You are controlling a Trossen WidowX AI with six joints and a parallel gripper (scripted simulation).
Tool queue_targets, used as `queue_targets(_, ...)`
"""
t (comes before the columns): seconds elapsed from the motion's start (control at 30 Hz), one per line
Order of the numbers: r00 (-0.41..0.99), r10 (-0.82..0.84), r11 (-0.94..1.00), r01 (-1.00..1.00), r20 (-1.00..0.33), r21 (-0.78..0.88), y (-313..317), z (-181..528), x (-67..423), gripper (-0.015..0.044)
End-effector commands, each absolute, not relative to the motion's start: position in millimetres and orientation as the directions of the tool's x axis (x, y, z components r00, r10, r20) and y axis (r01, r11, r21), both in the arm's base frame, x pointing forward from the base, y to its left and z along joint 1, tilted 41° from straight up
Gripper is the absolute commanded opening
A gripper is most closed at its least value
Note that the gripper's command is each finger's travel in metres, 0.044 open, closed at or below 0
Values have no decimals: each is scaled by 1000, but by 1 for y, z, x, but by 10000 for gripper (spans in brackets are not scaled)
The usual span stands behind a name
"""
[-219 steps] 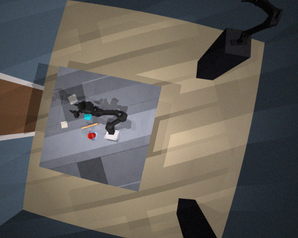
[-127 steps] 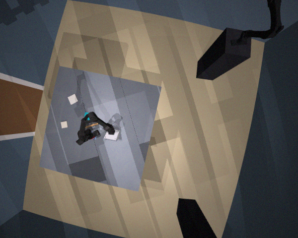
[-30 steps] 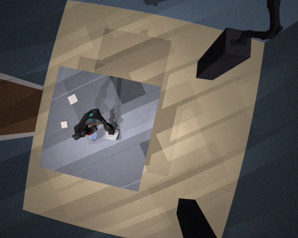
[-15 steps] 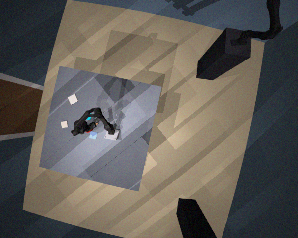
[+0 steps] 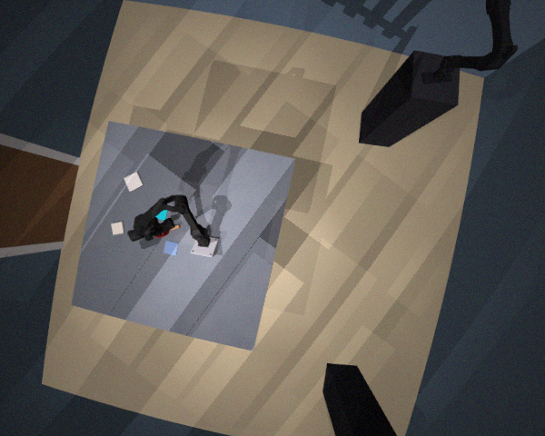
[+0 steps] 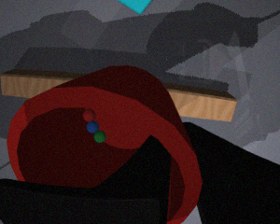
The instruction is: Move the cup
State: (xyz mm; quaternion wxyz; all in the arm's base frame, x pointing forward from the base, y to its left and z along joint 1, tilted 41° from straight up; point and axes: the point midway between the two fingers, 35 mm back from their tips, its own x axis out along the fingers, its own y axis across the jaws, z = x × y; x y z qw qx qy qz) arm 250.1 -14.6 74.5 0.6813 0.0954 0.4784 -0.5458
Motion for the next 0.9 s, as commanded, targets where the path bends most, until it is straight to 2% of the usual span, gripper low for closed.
queue_targets(0.0,-39,-651,391,838,-758,-380,-20,84,257,0)
queue_targets(0.87,-38,-654,390,839,-756,-379,-64,124,286,0)
